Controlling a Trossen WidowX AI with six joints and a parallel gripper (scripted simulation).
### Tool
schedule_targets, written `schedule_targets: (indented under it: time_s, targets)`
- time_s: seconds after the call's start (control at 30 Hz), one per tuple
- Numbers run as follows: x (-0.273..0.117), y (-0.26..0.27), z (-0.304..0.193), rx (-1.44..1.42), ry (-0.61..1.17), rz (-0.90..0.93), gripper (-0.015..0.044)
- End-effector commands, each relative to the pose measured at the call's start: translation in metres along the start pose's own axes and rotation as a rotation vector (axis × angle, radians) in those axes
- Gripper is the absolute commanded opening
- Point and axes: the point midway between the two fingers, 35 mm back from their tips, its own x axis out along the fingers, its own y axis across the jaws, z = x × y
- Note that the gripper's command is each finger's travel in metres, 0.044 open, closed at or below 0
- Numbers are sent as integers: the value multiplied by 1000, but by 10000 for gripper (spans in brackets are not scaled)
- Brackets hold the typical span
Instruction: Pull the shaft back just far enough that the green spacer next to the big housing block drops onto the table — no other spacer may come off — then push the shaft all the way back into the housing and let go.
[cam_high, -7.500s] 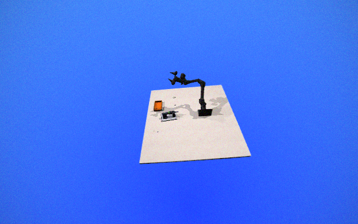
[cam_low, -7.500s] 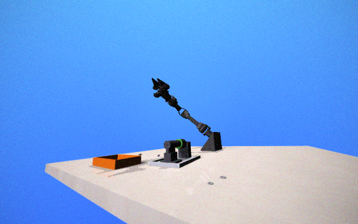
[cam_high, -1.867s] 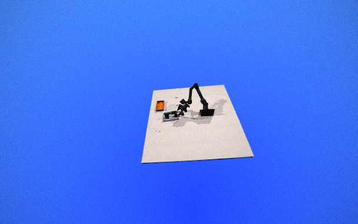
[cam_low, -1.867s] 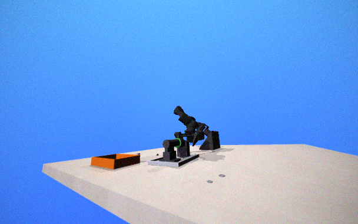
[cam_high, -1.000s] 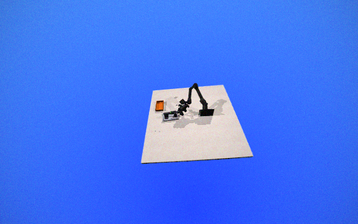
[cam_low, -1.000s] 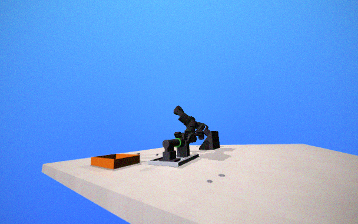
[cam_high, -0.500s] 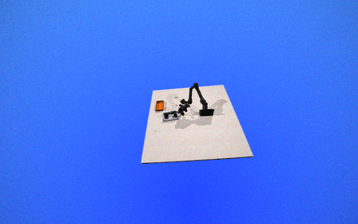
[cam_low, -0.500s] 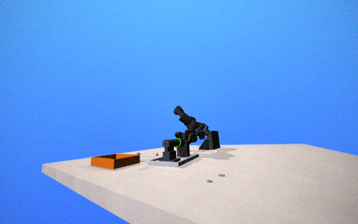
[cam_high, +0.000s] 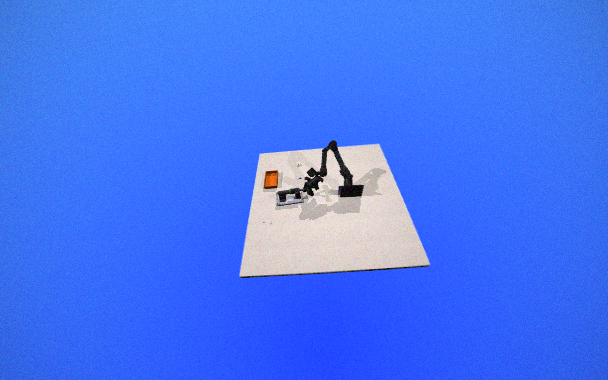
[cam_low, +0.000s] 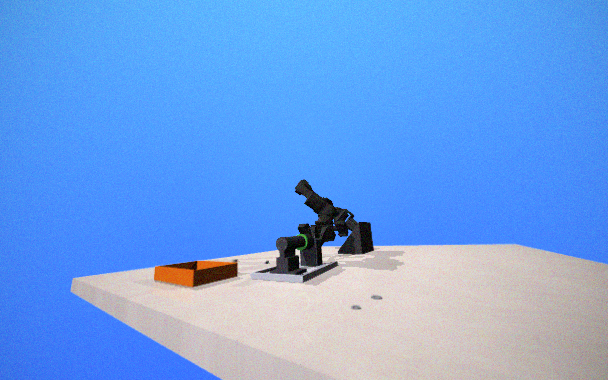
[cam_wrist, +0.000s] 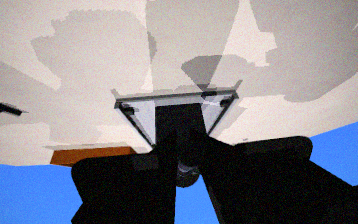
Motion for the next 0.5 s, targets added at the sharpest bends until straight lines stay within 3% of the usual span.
schedule_targets:
  time_s: [0.0,0.47]
  targets:
    - [0,0,0,0,-1,2,0]
    - [-1,0,1,0,-1,2,0]
